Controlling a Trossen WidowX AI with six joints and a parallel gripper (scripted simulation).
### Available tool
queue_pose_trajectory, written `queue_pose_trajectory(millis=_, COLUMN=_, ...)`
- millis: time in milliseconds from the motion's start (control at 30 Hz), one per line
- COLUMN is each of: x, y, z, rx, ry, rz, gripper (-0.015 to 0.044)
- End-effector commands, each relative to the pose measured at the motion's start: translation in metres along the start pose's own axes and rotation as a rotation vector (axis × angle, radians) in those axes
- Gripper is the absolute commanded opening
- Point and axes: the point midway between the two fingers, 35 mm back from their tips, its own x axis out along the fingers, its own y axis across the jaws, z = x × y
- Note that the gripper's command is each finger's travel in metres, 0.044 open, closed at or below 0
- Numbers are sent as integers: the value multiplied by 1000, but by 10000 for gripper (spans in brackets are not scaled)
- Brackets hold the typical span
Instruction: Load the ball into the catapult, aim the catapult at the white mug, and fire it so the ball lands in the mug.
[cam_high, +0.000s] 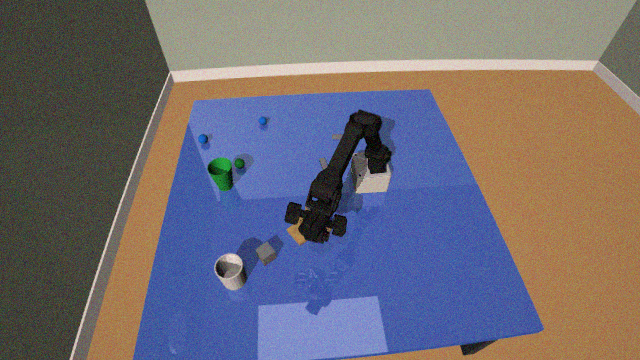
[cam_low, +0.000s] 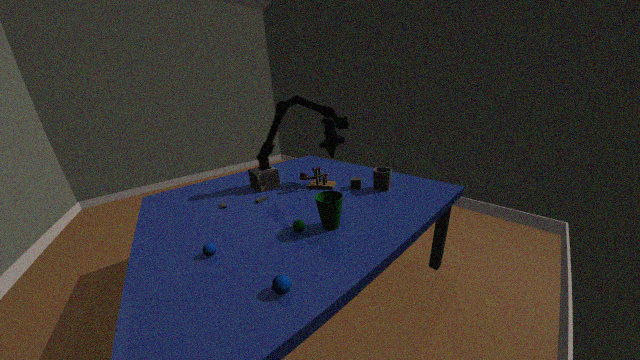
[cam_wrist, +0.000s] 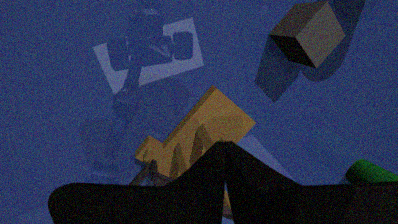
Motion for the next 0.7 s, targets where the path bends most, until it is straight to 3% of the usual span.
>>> queue_pose_trajectory(millis=0, x=3, y=21, z=-15, rx=-127, ry=75, rz=-13, gripper=0)
queue_pose_trajectory(millis=667, x=12, y=86, z=-93, rx=-710, ry=411, rz=-71, gripper=0)
